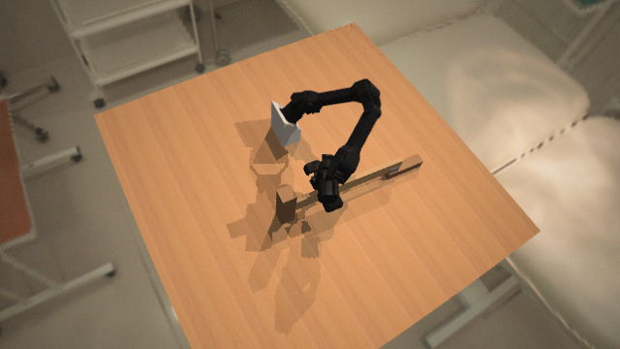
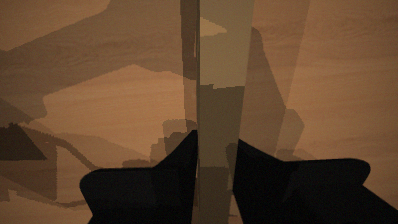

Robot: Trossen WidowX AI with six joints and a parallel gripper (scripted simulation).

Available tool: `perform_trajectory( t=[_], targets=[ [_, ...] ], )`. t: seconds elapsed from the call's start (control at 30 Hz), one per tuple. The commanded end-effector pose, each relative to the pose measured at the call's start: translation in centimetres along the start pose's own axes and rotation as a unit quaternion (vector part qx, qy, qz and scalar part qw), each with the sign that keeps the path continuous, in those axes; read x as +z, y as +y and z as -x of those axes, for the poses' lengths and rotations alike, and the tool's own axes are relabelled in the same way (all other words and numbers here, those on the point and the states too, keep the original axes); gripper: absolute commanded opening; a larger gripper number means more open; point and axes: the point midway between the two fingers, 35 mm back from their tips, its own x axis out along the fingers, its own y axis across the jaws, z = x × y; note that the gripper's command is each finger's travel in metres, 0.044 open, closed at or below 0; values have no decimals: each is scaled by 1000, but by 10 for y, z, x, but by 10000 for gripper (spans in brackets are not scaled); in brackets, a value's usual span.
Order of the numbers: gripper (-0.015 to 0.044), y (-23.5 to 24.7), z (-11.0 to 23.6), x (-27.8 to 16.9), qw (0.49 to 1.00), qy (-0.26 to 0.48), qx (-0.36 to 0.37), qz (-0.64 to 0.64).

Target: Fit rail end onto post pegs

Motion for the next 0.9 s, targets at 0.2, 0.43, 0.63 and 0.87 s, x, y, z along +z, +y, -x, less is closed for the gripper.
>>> perform_trajectory(
  t=[0.2, 0.43, 0.63, 0.87],
  targets=[
    [0, -1, 1, 2, 1000, 1, -4, -1],
    [0, -1, 1, 2, 1000, 1, -4, -1],
    [0, -1, 0, 0, 1000, 1, -4, -1],
    [0, -1, 0, -2, 1000, 1, -4, -1]
  ],
)
